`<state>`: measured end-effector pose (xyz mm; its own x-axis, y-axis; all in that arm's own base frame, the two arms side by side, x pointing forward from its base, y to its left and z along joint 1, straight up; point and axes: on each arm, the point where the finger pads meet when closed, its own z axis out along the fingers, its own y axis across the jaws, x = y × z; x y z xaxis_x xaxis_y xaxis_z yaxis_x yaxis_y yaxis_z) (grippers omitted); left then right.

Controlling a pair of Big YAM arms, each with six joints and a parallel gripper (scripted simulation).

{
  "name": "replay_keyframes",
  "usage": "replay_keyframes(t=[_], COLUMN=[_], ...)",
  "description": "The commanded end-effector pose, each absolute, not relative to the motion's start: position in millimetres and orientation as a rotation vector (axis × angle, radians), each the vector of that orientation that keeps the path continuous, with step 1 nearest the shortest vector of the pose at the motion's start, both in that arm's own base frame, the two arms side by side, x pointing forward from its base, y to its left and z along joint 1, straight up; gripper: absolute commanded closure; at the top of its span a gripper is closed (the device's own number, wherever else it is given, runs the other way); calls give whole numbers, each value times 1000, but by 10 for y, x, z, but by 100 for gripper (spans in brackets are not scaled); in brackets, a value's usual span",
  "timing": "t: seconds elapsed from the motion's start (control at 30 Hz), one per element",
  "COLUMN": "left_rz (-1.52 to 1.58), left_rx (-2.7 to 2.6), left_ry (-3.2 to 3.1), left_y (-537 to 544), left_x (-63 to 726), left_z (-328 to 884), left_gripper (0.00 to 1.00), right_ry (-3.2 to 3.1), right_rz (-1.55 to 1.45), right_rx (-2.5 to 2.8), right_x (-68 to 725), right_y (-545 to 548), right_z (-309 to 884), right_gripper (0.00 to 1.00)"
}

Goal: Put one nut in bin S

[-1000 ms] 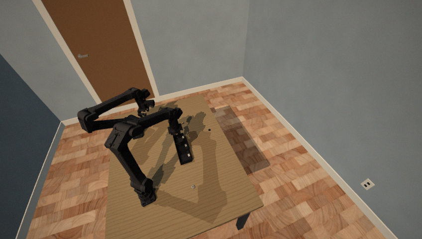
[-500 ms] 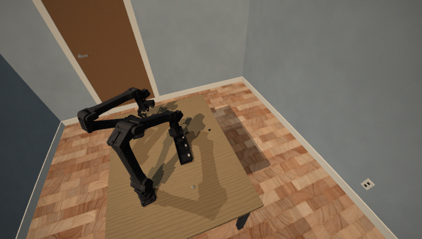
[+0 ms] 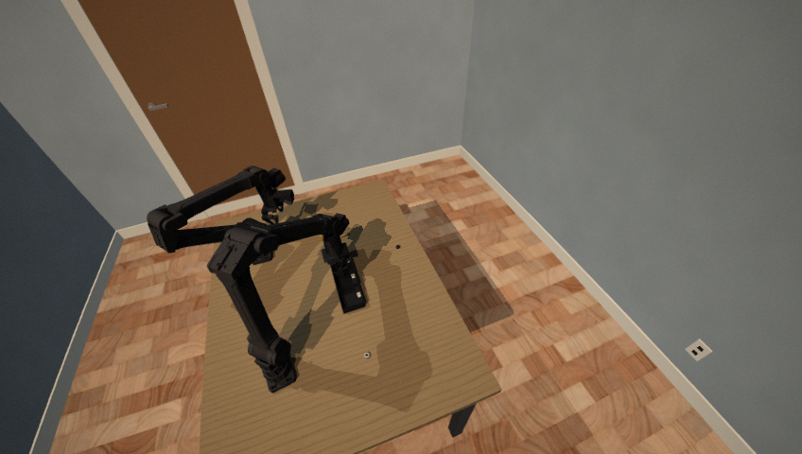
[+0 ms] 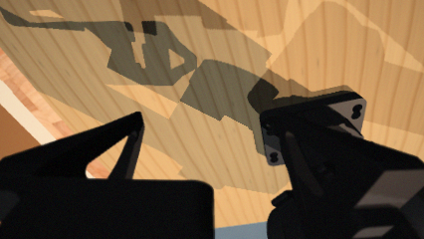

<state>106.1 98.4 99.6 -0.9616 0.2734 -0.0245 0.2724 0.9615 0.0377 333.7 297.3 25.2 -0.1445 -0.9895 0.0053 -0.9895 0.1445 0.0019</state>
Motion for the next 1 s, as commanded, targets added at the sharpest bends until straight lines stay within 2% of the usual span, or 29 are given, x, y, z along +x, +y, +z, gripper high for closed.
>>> replay_keyframes(t=[0.0,0.2,0.23,0.97], left_rz=[60,60,60,60], left_rx=[408,408,408,408], left_ry=[3081,3081,3081,3081], left_y=[1011,1011,1011,1011], left_x=[1062,1062,1062,1062], left_z=[1019,1019,1019,1019], left_gripper=[0,0,0,0], right_ry=[-2414,-2407,-2408,-2422], right_rz=[-5,-5,-5,-6], right_rx=[2107,2100,2099,2102], right_x=[3502,3470,3472,3478], right_y=[3177,3192,3192,3194], right_z=[430,385,384,603], right_gripper=[89,89,70,70])
